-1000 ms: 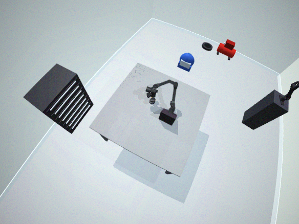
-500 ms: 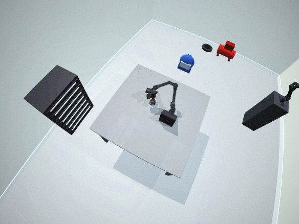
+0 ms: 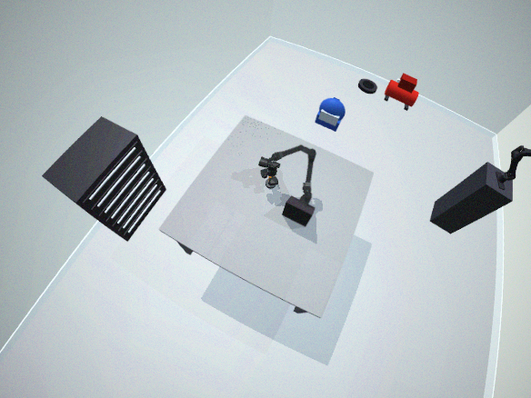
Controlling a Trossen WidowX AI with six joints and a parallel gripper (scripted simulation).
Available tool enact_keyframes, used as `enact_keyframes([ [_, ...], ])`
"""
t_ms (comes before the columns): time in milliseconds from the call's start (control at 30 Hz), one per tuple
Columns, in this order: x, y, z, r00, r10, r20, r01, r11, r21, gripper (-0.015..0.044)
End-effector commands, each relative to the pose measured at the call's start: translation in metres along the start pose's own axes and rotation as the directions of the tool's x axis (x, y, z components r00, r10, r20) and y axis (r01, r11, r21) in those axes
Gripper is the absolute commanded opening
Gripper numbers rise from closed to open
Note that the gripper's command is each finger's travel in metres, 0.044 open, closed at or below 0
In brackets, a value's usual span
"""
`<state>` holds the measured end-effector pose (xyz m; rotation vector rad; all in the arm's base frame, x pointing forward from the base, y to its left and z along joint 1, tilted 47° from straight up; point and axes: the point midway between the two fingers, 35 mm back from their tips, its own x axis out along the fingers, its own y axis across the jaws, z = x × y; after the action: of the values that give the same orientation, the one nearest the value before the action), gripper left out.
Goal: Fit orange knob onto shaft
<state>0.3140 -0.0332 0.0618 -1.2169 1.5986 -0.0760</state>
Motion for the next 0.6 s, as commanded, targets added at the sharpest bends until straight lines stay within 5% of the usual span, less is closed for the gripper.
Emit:
enact_keyframes([
  [0,0.0016,0.0014,-0.0023,1.0,0.0,-0.001,0.0,0.999,-0.04,0.0],
  [567,0.0029,0.003,-0.0028,1.0,0.0,-0.001,0.0,0.999,-0.04,0.0],
])
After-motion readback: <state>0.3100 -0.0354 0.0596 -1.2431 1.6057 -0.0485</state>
